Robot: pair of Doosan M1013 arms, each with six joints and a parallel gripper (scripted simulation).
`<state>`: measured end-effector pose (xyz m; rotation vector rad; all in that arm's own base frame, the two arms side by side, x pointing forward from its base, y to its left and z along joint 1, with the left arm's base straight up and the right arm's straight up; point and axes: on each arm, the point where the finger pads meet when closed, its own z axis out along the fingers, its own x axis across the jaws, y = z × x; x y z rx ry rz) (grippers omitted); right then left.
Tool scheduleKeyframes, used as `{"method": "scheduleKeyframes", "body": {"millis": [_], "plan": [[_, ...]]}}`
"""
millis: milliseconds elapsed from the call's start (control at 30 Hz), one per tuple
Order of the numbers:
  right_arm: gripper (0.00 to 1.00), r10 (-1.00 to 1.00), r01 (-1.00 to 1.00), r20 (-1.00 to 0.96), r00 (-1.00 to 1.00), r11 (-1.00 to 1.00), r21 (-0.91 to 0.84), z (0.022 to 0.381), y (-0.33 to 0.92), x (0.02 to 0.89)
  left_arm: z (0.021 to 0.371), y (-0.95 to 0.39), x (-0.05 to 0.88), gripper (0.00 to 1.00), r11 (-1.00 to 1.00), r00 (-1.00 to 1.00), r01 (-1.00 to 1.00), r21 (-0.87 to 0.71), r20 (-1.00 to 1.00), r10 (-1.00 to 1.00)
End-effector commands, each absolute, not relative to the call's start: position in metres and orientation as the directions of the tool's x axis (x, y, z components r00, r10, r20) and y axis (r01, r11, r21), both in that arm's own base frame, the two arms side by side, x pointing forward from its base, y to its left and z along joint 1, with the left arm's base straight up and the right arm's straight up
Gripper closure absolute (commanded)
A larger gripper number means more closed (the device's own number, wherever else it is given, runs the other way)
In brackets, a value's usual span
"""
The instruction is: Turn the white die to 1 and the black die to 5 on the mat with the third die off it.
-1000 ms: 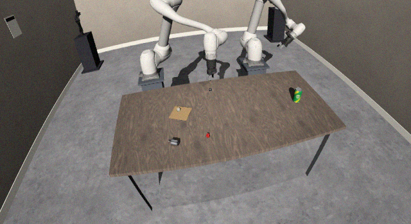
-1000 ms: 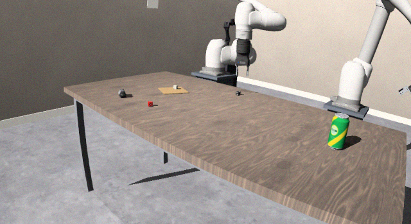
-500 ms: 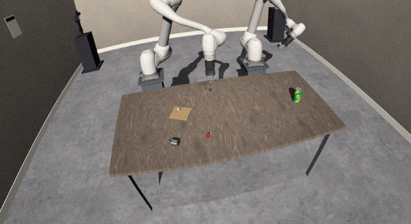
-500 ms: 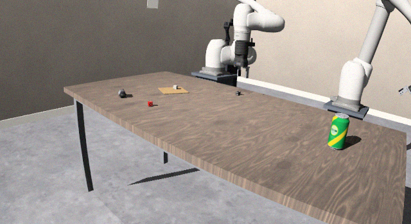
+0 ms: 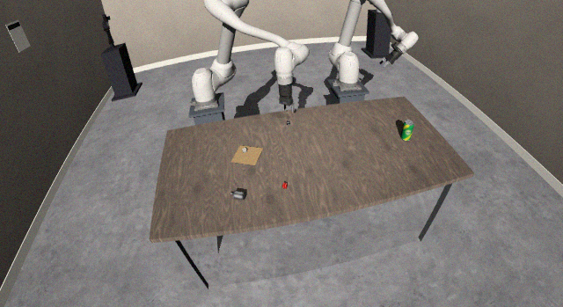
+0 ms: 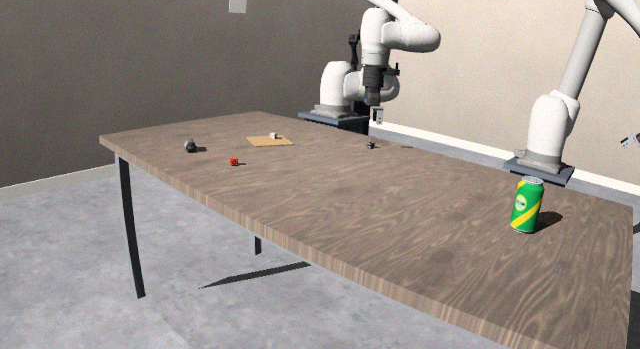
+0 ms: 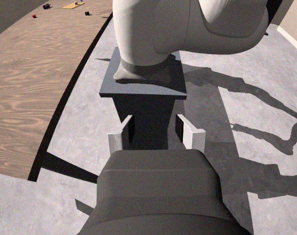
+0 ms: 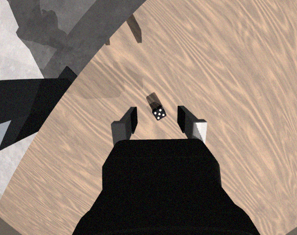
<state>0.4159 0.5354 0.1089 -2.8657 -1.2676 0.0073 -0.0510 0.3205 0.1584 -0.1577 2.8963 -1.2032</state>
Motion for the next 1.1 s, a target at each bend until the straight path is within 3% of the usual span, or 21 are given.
{"method": "scheduleKeyframes", "body": {"millis": [0,233,567,867,900,1067], "plan": [[0.00,0.612,0.612,0.000,0.791,-0.791,0.000,0.107,0.535,0.418,0.159,0.321,-0.051,0.00,0.702,-0.995,-0.092,-0.706,0.038,-0.093],[0.00,0.455,0.455,0.000,0.890,-0.890,0.000,0.105,0.534,0.422,0.159,0.321,-0.051,0.00,0.702,-0.995,-0.092,-0.706,0.038,-0.093],[0.00,0.031,0.031,0.000,1.000,-1.000,0.000,0.098,0.528,0.431,0.159,0.321,-0.051,0.00,0.702,-0.995,-0.092,-0.706,0.038,-0.093],[0.00,-0.025,-0.025,0.000,1.000,-1.000,0.000,0.098,0.527,0.432,0.159,0.321,-0.051,0.00,0.702,-0.995,-0.092,-0.706,0.038,-0.093],[0.30,-0.025,-0.025,0.000,1.000,-1.000,0.000,0.098,0.527,0.432,0.159,0.321,-0.051,0.00,0.702,-0.995,-0.092,-0.706,0.038,-0.093],[0.30,-0.025,-0.025,0.000,1.000,-1.000,0.000,0.098,0.527,0.432,0.159,0.321,-0.051,0.00,0.702,-0.995,-0.092,-0.706,0.038,-0.093]]}}
